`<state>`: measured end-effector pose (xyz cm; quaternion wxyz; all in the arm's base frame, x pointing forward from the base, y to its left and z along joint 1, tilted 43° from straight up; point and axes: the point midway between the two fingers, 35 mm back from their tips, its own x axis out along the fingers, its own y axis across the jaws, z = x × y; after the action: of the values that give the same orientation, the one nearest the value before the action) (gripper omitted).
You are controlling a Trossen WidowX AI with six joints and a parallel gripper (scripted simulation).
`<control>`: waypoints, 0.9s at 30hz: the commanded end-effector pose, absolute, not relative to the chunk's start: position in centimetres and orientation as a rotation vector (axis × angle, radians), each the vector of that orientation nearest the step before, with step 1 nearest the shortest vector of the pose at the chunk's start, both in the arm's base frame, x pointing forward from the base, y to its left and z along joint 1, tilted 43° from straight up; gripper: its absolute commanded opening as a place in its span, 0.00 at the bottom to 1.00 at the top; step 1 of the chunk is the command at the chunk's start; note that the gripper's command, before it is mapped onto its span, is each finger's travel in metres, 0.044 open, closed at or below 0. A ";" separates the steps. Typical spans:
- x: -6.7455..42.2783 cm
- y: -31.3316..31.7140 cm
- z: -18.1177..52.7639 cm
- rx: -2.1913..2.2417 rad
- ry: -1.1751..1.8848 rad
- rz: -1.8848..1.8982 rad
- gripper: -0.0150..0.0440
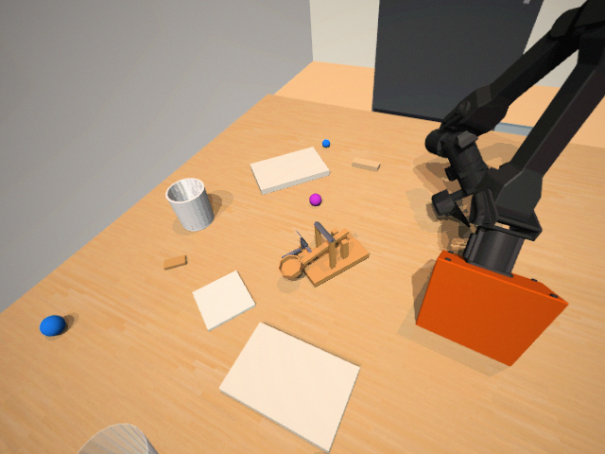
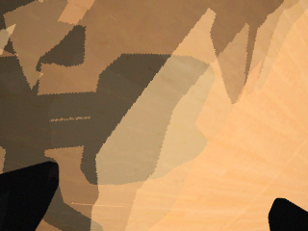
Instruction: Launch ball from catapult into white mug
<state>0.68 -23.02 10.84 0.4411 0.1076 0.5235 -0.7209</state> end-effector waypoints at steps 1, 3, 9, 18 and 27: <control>3.9 -23.4 10.9 0.319 1.160 -1.790 1.00; 5.4 -23.2 10.6 0.346 1.106 -1.790 1.00; 10.7 -21.9 9.8 0.457 0.922 -1.784 1.00; 19.0 -16.8 8.0 0.672 0.646 -1.761 1.00; 24.8 -8.2 5.8 0.903 0.397 -1.733 1.00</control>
<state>22.08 -12.94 6.81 0.5448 0.3288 0.2177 -0.7401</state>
